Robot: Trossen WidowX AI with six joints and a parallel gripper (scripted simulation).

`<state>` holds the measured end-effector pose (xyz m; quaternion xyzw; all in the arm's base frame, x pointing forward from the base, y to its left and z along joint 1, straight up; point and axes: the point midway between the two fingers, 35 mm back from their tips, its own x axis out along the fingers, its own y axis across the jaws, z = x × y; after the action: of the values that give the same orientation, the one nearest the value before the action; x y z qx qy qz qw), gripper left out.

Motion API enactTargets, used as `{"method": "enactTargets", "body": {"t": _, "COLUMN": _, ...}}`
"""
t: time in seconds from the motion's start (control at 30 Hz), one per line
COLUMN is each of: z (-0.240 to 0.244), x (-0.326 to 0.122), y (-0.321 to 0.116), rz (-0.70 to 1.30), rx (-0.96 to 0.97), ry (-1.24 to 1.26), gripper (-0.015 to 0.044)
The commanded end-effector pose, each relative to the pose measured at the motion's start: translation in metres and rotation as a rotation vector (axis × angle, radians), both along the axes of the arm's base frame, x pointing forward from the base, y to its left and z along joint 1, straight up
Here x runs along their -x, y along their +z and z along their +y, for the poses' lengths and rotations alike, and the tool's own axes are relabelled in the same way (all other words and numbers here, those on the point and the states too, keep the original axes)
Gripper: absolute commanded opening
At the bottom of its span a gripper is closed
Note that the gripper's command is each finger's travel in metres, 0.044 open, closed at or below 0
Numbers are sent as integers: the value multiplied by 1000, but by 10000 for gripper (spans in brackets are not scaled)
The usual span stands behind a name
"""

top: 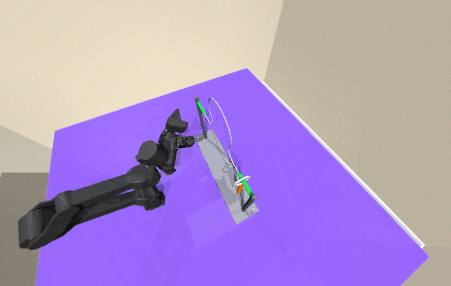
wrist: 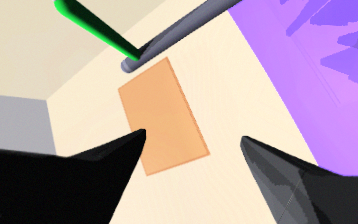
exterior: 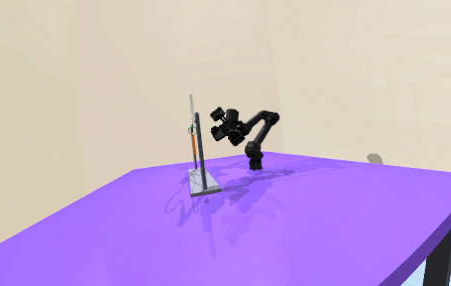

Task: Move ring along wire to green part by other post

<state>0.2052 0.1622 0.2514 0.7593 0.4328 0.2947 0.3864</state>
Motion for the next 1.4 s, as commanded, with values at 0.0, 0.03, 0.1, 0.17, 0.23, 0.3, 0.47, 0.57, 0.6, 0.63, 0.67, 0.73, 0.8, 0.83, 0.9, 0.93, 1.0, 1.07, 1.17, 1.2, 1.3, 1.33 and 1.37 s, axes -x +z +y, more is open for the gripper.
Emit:
{"method": "enactTargets", "body": {"t": 0.0, "z": -1, "x": -1, "y": -1, "rz": -6, "rx": 4, "ry": -4, "gripper": 374}}
{"method": "enactTargets", "body": {"t": 0.03, "z": -3, "x": -4, "y": -2, "rz": -25, "rx": 17, "ry": -17, "gripper": 347}}
{"method": "enactTargets", "body": {"t": 0.1, "z": -13, "x": -15, "y": -8, "rz": -91, "rx": 66, "ry": -65, "gripper": 295}}
{"method": "enactTargets", "body": {"t": 0.17, "z": -25, "x": -25, "y": -15, "rz": -163, "rx": 123, "ry": -116, "gripper": 242}}
{"method": "enactTargets", "body": {"t": 0.23, "z": -37, "x": -35, "y": -22, "rz": -231, "rx": 181, "ry": -165, "gripper": 190}}
{"method": "enactTargets", "body": {"t": 0.3, "z": -50, "x": -44, "y": -30, "rz": -298, "rx": 243, "ry": -213, "gripper": 160}}
{"method": "enactTargets", "body": {"t": 0.47, "z": -85, "x": -62, "y": -48, "rz": -454, "rx": 406, "ry": -324, "gripper": 160}}
{"method": "enactTargets", "body": {"t": 0.57, "z": -107, "x": -69, "y": -59, "rz": -541, "rx": 511, "ry": -385, "gripper": 160}}
{"method": "enactTargets", "body": {"t": 0.6, "z": -115, "x": -71, "y": -62, "rz": -569, "rx": 547, "ry": -404, "gripper": 160}}
{"method": "enactTargets", "body": {"t": 0.63, "z": -122, "x": -72, "y": -66, "rz": -597, "rx": 583, "ry": -422, "gripper": 160}}
{"method": "enactTargets", "body": {"t": 0.67, "z": -130, "x": -73, "y": -70, "rz": -623, "rx": 620, "ry": -441, "gripper": 160}}
{"method": "enactTargets", "body": {"t": 0.73, "z": -145, "x": -75, "y": -77, "rz": -675, "rx": 695, "ry": -475, "gripper": 160}}
{"method": "enactTargets", "body": {"t": 0.8, "z": -160, "x": -75, "y": -84, "rz": -725, "rx": 772, "ry": -507, "gripper": 160}}
{"method": "enactTargets", "body": {"t": 0.83, "z": -168, "x": -75, "y": -88, "rz": -749, "rx": 811, "ry": -522, "gripper": 160}}
{"method": "enactTargets", "body": {"t": 0.9, "z": -182, "x": -74, "y": -95, "rz": -795, "rx": 891, "ry": -551, "gripper": 160}}
{"method": "enactTargets", "body": {"t": 0.93, "z": -190, "x": -73, "y": -99, "rz": -817, "rx": 932, "ry": -564, "gripper": 160}}
{"method": "enactTargets", "body": {"t": 1.0, "z": -204, "x": -70, "y": -106, "rz": -859, "rx": 1015, "ry": -588, "gripper": 160}}
{"method": "enactTargets", "body": {"t": 1.07, "z": -218, "x": -66, "y": -112, "rz": -899, "rx": 1099, "ry": -610, "gripper": 160}}
{"method": "enactTargets", "body": {"t": 1.17, "z": -238, "x": -58, "y": -122, "rz": -955, "rx": 1228, "ry": -636, "gripper": 160}}
{"method": "enactTargets", "body": {"t": 1.2, "z": -244, "x": -55, "y": -126, "rz": -972, "rx": 1271, "ry": -644, "gripper": 160}}
{"method": "enactTargets", "body": {"t": 1.3, "z": -262, "x": -45, "y": -135, "rz": -1021, "rx": 1405, "ry": -660, "gripper": 160}}
{"method": "enactTargets", "body": {"t": 1.33, "z": -268, "x": -41, "y": -138, "rz": -1036, "rx": 1450, "ry": -664, "gripper": 160}}
{"method": "enactTargets", "body": {"t": 1.37, "z": -273, "x": -38, "y": -141, "rz": -1050, "rx": 1495, "ry": -667, "gripper": 160}}
